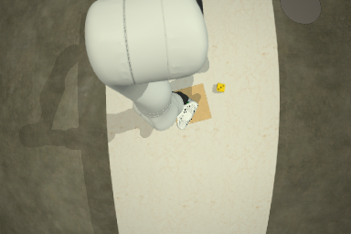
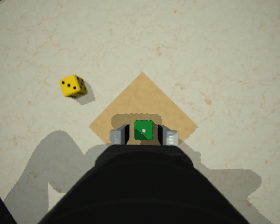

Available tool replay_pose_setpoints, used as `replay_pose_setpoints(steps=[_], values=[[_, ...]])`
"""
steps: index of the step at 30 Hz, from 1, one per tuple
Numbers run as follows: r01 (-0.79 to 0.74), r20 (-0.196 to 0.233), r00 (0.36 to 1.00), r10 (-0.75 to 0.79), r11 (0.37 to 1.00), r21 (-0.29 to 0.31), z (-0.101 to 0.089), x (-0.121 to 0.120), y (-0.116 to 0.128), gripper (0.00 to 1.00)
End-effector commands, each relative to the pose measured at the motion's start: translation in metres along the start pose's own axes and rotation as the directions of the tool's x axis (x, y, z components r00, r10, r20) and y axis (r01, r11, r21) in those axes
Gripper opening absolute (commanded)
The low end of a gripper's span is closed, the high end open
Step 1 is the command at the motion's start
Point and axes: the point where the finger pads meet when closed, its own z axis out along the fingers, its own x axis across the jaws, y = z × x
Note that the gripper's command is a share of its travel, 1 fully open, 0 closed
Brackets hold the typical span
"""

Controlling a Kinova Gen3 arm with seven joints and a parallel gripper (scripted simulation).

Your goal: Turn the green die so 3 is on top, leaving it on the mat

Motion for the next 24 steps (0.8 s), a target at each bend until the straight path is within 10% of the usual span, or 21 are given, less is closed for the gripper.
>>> replay_pose_setpoints(steps=[1, 24], values=[[0.005, -0.004, 1.000, -0.005, 1.000, -0.001, 0.001, 0.001, 0.000, 0.87], [0.005, -0.004, 1.000, -0.005, 1.000, -0.001, 0.028, 0.001, 0.000, 0.87]])
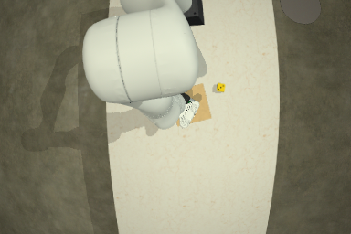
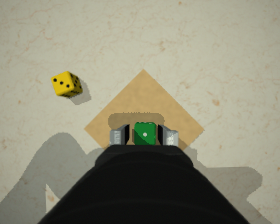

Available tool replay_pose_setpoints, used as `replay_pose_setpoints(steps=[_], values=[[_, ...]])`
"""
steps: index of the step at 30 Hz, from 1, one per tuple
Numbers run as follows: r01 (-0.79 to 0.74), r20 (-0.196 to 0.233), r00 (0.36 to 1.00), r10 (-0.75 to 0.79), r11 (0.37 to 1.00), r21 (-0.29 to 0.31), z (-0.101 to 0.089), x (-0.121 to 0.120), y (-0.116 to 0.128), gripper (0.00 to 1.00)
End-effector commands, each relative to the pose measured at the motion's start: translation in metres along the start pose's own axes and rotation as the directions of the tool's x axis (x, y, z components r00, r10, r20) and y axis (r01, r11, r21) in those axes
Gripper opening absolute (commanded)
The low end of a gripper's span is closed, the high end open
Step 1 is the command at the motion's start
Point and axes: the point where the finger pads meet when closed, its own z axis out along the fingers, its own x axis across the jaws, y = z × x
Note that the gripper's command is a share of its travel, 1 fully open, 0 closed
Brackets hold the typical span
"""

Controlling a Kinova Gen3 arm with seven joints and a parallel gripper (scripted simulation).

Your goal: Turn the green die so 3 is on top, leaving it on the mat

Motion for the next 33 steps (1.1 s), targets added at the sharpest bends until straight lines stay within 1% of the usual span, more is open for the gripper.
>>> replay_pose_setpoints(steps=[1, 8, 33], values=[[-0.001, -0.003, 1.000, 0.001, 1.000, -0.003, 0.0080, 0.0025, 0.0020, 0.87], [-0.001, -0.003, 1.000, 0.001, 1.000, -0.003, 0.0150, 0.0026, 0.0020, 0.87], [-0.001, -0.003, 1.000, 0.001, 1.000, -0.003, 0.0153, 0.0026, 0.0020, 0.87]])
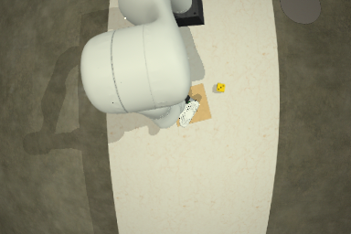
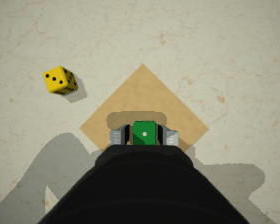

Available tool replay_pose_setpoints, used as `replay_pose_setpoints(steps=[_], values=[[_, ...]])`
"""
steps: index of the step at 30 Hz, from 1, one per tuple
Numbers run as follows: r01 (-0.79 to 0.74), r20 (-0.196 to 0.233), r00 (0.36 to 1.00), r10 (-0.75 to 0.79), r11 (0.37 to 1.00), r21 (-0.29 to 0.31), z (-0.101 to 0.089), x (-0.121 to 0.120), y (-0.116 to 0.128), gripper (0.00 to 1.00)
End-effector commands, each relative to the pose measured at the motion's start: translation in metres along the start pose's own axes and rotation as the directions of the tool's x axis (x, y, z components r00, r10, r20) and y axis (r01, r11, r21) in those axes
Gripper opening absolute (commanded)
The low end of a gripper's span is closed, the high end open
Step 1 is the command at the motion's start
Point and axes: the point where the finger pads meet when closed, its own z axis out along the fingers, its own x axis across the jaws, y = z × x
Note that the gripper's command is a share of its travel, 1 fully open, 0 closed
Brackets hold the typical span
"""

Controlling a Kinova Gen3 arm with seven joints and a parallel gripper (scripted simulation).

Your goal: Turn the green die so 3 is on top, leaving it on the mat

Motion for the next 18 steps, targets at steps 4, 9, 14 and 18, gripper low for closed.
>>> replay_pose_setpoints(steps=[4, 9, 14, 18], values=[[0.005, -0.006, 1.000, -0.005, 1.000, 0.001, 0.0010, 0.0019, -0.0012, 0.87], [0.005, -0.006, 1.000, -0.005, 1.000, 0.001, 0.0010, 0.0019, -0.0012, 0.87], [0.005, -0.006, 1.000, -0.005, 1.000, 0.001, 0.0010, 0.0019, -0.0012, 0.57], [0.005, -0.006, 1.000, -0.005, 1.000, 0.001, 0.0010, 0.0019, -0.0012, 0.57]])
